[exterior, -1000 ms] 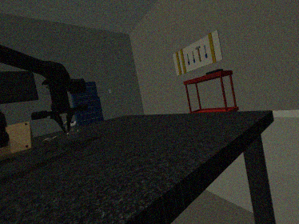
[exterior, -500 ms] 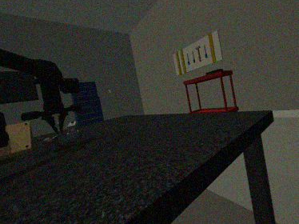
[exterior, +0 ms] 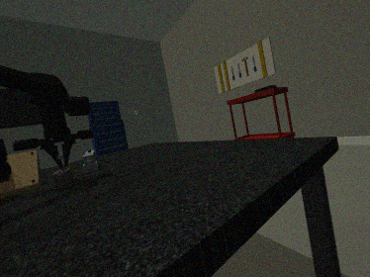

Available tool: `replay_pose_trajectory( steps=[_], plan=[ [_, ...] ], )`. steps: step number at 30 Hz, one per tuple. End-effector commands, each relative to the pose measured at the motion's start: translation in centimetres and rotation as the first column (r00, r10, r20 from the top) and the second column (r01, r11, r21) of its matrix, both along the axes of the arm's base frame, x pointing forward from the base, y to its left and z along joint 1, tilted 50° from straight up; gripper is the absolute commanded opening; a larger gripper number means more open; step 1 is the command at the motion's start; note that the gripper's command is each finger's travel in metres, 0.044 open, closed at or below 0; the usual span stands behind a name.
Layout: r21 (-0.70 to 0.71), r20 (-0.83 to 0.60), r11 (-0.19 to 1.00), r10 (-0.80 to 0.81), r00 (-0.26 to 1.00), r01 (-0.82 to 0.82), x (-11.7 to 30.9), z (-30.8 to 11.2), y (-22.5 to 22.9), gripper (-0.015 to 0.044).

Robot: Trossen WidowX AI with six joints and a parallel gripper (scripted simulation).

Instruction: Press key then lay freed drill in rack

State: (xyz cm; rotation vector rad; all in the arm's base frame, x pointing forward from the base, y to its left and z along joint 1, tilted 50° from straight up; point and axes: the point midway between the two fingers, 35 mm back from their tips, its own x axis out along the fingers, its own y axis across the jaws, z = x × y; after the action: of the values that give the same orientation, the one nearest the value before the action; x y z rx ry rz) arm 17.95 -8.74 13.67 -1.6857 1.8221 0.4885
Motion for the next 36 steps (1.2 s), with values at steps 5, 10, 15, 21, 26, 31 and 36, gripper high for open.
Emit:
replay_pose_trajectory(
  steps=[5,10,15,21,26,31,36],
  plan=[
    [0.005,-0.006,1.000,0.000,1.000,0.000,-1.3,-0.4,0.2,0.0000],
    [0.005,-0.006,1.000,0.000,1.000,0.000,-1.7,-0.5,0.2,0.0000],
    [0.004,-0.006,1.000,0.000,1.000,0.000,-1.5,-1.1,-0.5,0.0000],
    [0.004,-0.005,1.000,0.000,1.000,0.000,-1.6,-1.9,-1.4,0.0000],
    [0.003,-0.005,1.000,0.000,1.000,0.000,-1.6,-2.2,-1.7,0.0000],
    [0.003,-0.005,1.000,0.000,1.000,0.000,-1.6,-2.5,-2.0,0.0000],
    [0.003,-0.005,1.000,0.000,1.000,0.000,-1.5,-2.9,-2.5,0.0000]
  ],
)
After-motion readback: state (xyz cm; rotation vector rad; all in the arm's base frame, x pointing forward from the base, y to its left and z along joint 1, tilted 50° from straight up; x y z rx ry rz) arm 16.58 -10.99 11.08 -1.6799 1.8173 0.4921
